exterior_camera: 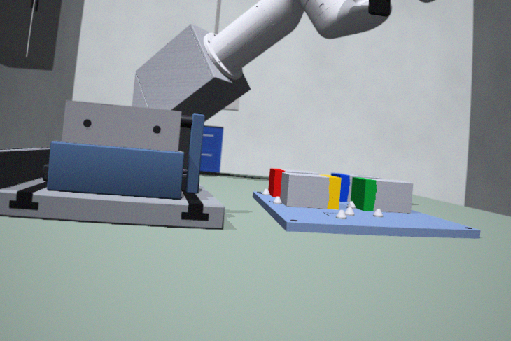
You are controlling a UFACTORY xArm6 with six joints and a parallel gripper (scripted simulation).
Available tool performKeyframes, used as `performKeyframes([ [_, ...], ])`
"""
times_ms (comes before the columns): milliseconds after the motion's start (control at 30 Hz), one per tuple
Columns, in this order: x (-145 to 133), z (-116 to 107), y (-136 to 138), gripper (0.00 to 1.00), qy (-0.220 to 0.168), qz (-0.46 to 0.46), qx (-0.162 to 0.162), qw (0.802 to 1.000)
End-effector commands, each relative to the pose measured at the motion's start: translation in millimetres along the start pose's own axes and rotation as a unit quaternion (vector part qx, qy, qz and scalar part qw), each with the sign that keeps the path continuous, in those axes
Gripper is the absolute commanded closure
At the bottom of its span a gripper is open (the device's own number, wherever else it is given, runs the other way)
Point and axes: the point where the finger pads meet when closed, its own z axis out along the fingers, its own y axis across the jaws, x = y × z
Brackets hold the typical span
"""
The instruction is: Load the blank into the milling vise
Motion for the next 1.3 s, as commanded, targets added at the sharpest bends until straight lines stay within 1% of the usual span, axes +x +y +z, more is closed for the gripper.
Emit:
performKeyframes([
  [0,0.3,-0.5,0.6,0.0,0.0,-0.001,-0.001,1.0],
  [33,0.3,-0.5,0.6,0.0,0.0,-0.001,-0.001,1.0],
  [367,-54.0,-25.7,-3.8,0.0,0.0,-0.001,-0.001,1.0],
  [633,-55.6,-26.3,-3.9,0.0,-0.001,0.0,-0.001,1.0],
  [933,-82.3,-38.7,-6.1,0.0,-0.001,-0.001,-0.001,1.0],
  [1267,-79.2,-37.3,-5.9,0.0,-0.001,0.0,-0.001,1.0],
])
